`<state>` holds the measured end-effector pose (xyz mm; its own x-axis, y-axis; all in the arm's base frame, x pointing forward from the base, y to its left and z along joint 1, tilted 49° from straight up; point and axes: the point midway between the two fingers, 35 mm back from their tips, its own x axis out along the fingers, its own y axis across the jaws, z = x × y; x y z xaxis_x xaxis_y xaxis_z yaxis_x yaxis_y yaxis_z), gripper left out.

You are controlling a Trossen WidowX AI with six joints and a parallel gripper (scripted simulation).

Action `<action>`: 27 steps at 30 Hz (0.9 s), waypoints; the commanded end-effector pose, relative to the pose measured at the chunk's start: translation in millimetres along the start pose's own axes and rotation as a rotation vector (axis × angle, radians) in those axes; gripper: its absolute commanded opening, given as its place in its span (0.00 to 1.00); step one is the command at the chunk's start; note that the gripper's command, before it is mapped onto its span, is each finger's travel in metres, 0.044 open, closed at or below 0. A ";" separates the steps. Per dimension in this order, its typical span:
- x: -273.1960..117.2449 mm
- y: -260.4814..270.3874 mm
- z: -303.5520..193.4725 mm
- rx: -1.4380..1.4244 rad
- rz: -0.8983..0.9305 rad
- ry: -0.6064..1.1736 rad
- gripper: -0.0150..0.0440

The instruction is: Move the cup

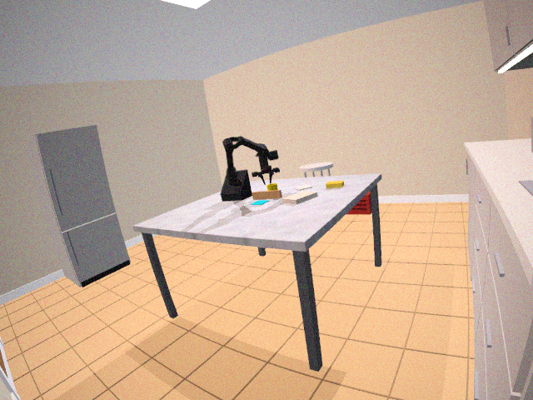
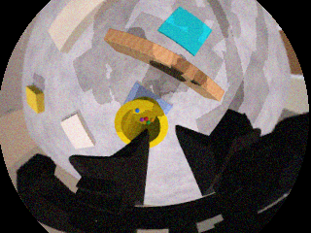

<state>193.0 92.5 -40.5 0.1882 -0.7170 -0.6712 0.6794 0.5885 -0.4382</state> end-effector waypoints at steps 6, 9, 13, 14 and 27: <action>16.8 -0.7 0.0 -0.008 -0.005 -0.007 0.54; 21.7 -0.9 0.1 -0.008 -0.005 -0.007 0.54; 28.1 -1.4 0.2 -0.008 -0.005 -0.008 0.54; 29.6 -1.6 0.2 -0.008 -0.006 -0.008 0.54; 42.9 -3.4 0.4 -0.007 -0.007 -0.010 0.54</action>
<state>199.0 61.7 -66.3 0.1875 -0.7215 -0.6665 0.6801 0.5849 -0.4419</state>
